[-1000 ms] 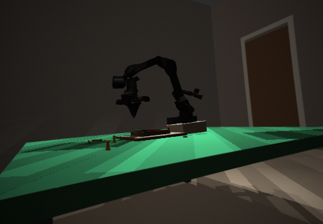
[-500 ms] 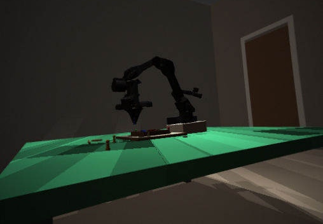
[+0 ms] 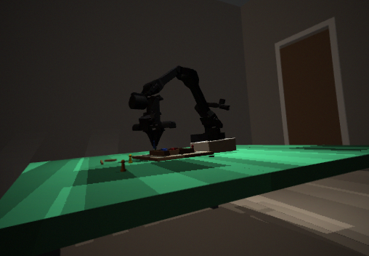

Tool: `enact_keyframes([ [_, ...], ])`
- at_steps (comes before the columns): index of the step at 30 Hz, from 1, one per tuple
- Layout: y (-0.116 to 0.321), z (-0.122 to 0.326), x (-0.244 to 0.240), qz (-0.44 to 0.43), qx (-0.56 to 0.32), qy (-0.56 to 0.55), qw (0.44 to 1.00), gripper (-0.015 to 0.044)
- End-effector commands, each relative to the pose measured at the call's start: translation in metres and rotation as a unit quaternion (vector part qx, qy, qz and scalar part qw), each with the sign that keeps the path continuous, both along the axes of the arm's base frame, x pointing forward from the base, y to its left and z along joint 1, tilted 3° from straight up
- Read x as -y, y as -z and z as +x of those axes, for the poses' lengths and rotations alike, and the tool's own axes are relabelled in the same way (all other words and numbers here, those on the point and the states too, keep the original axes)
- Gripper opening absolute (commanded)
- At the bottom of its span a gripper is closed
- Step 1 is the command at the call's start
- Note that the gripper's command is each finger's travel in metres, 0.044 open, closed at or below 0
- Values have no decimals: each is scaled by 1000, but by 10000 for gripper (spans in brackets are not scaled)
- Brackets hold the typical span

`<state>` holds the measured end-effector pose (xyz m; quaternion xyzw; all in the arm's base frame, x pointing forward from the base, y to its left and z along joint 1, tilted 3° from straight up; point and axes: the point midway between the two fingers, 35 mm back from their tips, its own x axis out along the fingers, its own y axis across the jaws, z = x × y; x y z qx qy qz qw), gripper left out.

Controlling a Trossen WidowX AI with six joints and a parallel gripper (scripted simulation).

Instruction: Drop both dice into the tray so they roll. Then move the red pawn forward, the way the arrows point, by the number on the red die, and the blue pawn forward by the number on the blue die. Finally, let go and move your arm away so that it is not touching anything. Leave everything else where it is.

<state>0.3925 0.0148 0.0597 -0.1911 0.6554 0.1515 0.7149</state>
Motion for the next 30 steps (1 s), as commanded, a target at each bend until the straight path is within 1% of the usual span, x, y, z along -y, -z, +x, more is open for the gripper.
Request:
enact_keyframes([
  [1,20,-1,1,-2,-7,2,1000,0],
  [8,23,-1,1,-2,-7,2,1000,0],
  [18,37,0,2,-2,-7,2,1000,0],
  [19,31,0,1,0,-5,1,1000,26],
  [27,31,0,1,0,-5,1,1000,236],
  [29,20,0,0,-1,-6,1,1000,289],
  [30,6,-1,0,-1,-6,2,1000,315],
])
